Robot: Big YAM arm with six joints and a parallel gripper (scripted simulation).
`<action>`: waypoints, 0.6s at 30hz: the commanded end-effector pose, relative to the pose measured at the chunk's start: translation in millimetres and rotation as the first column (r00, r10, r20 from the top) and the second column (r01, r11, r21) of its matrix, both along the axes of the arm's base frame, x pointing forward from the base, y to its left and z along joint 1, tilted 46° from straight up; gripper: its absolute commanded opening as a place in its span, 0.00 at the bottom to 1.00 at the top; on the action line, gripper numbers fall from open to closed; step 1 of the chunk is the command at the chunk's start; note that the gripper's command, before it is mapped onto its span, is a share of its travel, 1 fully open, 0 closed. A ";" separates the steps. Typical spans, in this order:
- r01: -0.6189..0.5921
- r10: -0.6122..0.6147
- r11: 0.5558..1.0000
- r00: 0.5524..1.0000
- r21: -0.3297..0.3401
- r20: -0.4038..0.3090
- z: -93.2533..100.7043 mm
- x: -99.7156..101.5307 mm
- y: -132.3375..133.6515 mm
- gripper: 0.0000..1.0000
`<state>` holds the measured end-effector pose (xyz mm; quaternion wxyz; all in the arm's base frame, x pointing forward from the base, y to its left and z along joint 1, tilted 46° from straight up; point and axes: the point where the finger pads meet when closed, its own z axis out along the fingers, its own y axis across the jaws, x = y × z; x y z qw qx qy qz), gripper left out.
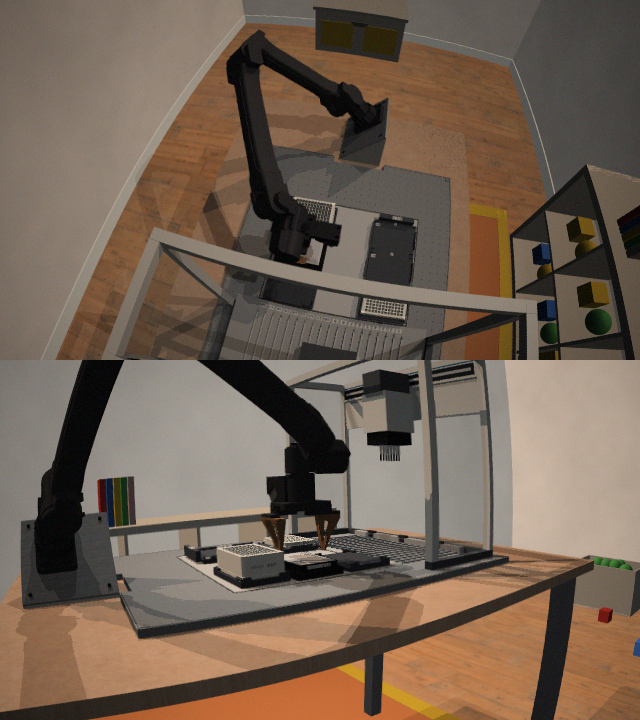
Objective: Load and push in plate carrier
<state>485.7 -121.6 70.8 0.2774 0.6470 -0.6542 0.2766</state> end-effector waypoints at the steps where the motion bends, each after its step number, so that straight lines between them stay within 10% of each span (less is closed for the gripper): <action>1: -0.043 0.043 0.999 0.999 -0.002 0.000 0.9 8.8 18.1 1.00; 18: -0.043 0.043 0.999 0.999 -0.002 0.020 10.4 10.1 18.1 1.00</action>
